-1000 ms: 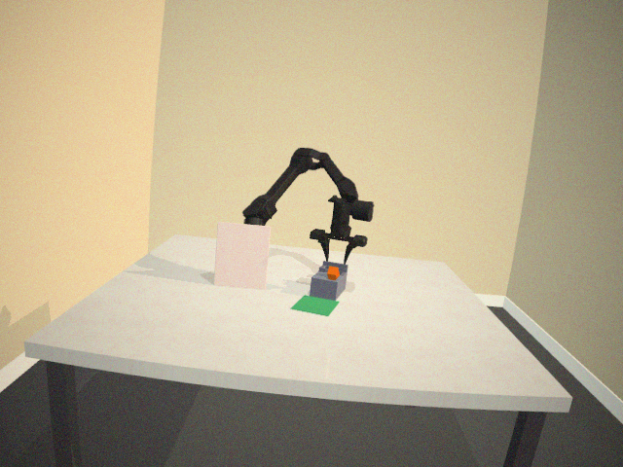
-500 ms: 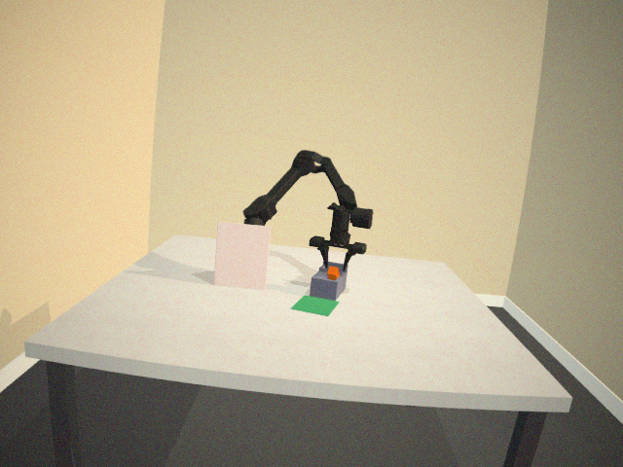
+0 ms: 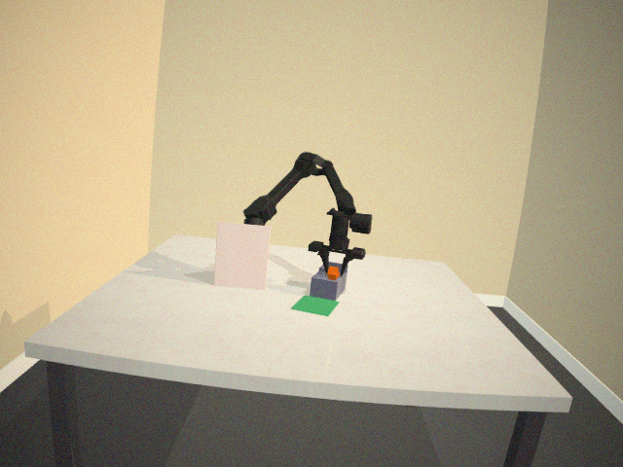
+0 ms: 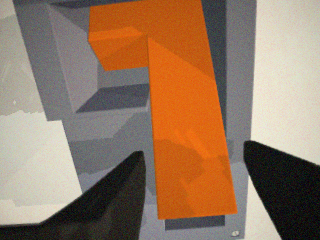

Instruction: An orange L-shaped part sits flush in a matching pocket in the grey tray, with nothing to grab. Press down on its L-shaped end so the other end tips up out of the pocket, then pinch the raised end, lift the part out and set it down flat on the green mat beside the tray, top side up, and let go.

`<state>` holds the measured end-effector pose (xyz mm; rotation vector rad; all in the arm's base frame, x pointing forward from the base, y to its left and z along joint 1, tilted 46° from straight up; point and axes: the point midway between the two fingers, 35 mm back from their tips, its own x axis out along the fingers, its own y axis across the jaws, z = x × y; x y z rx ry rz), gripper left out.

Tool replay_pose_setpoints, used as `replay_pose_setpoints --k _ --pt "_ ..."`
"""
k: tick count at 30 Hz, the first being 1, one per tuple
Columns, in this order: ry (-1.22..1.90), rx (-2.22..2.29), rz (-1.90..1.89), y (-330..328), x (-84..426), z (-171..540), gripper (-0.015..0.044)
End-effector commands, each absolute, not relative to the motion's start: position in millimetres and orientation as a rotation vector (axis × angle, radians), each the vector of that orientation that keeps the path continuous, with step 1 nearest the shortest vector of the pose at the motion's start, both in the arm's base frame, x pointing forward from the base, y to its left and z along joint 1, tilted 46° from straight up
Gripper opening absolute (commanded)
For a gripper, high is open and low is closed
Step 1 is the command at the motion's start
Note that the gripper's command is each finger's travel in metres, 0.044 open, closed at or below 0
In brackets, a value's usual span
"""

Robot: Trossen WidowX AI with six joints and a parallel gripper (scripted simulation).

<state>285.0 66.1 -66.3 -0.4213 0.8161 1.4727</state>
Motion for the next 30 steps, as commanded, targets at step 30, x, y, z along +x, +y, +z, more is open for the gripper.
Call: replay_pose_setpoints --k 30 --pt "0.816 -0.416 1.470 55 286 -56 0.0000"
